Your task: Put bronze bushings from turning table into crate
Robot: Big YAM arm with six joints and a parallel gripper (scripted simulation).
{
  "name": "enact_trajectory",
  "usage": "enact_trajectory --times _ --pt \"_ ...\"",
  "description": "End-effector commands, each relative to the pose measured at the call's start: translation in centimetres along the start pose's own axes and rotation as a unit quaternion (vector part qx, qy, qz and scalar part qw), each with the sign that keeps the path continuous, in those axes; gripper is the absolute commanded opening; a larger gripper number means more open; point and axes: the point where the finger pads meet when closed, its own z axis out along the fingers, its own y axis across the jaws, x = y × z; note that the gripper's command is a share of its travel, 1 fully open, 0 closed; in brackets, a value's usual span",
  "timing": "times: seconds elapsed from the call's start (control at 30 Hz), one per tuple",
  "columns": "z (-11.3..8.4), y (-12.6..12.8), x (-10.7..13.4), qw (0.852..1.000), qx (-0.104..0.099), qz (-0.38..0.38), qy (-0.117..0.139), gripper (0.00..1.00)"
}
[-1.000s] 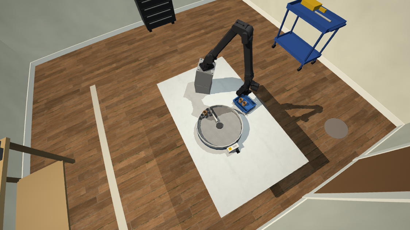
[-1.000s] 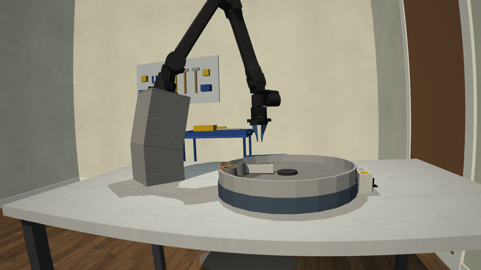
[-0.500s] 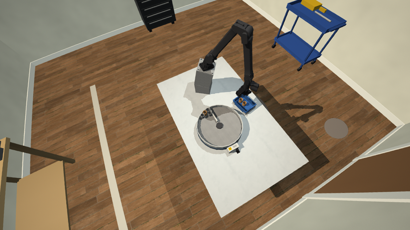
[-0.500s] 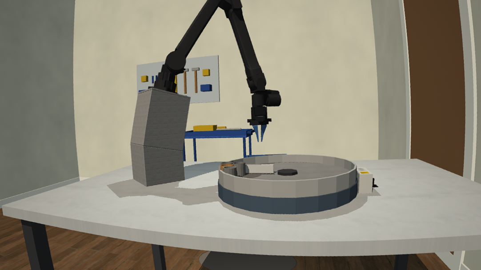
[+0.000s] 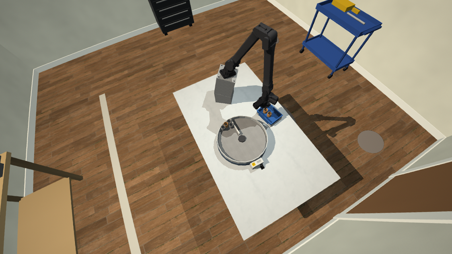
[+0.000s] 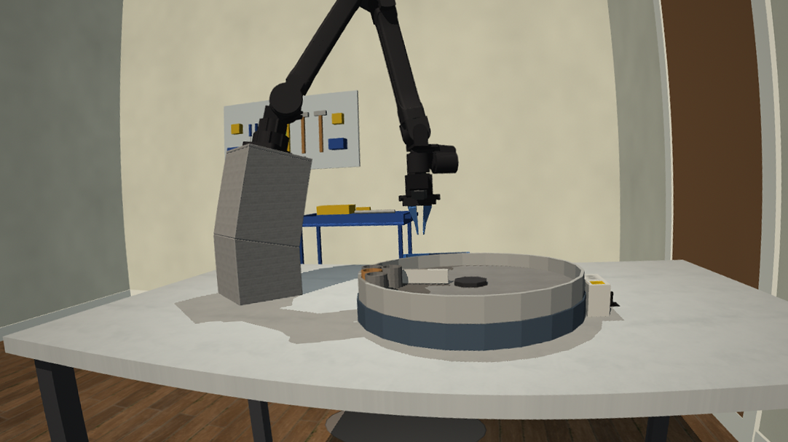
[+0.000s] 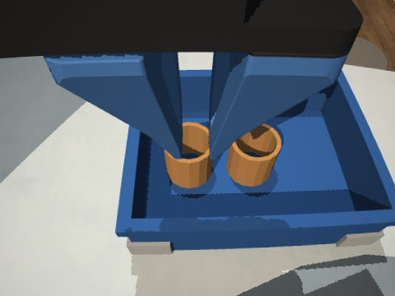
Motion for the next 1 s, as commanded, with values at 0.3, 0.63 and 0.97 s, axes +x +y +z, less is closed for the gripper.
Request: enact_trajectory --times 0.3,0.63,0.97 --pt "0.3 -2.3 -9.3 1.0 0.002 0.014 -0.003 0.12" --pt "0.2 -4.2 -18.8 0.999 0.002 0.038 -0.003 0.12" --pt "0.1 -5.5 -25.8 0.998 0.002 0.056 -0.002 0.12"
